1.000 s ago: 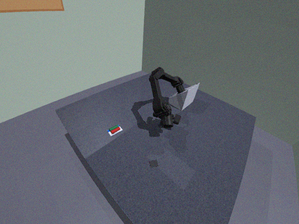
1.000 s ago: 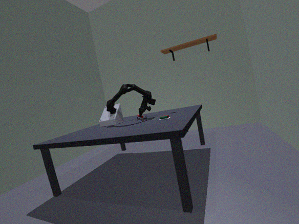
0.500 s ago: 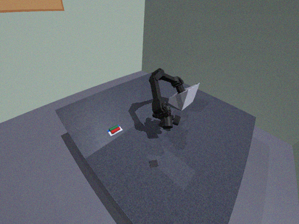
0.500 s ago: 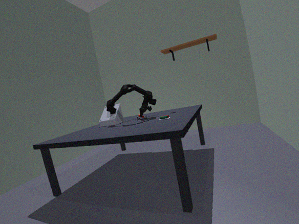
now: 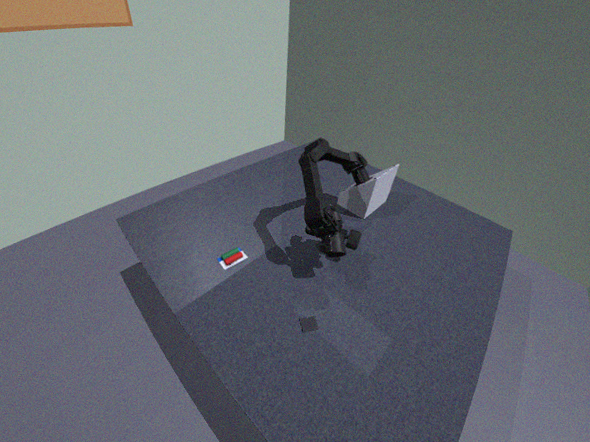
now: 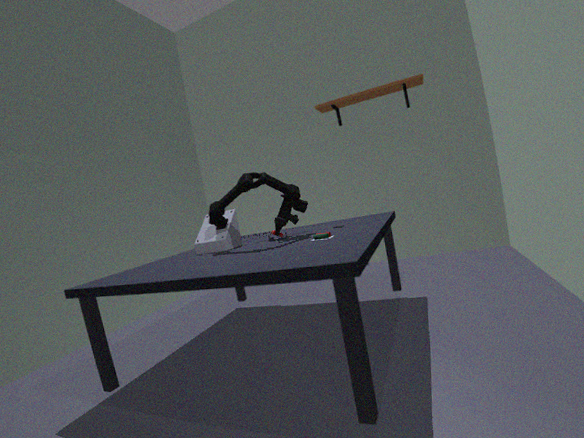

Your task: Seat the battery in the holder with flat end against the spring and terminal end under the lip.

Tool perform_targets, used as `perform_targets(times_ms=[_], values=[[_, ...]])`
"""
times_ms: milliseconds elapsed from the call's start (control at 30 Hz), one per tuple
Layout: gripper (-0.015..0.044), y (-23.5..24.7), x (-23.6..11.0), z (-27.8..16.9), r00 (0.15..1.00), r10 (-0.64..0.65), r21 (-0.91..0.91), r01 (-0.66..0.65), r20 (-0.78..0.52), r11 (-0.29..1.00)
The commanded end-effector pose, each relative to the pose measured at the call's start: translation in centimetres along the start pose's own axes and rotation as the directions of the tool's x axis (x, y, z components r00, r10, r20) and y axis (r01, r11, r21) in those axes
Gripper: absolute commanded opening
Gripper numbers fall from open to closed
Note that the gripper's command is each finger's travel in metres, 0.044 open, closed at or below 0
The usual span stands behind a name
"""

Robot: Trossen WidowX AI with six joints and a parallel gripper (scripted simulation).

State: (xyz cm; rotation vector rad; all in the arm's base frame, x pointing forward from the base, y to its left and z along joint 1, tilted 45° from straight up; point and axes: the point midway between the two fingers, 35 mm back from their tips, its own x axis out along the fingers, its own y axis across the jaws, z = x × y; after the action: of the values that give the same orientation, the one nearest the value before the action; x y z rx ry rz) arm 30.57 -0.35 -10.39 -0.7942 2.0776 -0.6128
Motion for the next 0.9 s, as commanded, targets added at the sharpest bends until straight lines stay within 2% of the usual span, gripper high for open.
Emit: perform_targets(times_ms=[0,867], values=[[0.0065,0.12,-0.08,0.38,1.0,0.004,0.008,-0.004,0.003,1.0],[0.0065,0.29,-0.08,0.95,0.998,0.016,0.004,-0.016,0.058,1.0]])
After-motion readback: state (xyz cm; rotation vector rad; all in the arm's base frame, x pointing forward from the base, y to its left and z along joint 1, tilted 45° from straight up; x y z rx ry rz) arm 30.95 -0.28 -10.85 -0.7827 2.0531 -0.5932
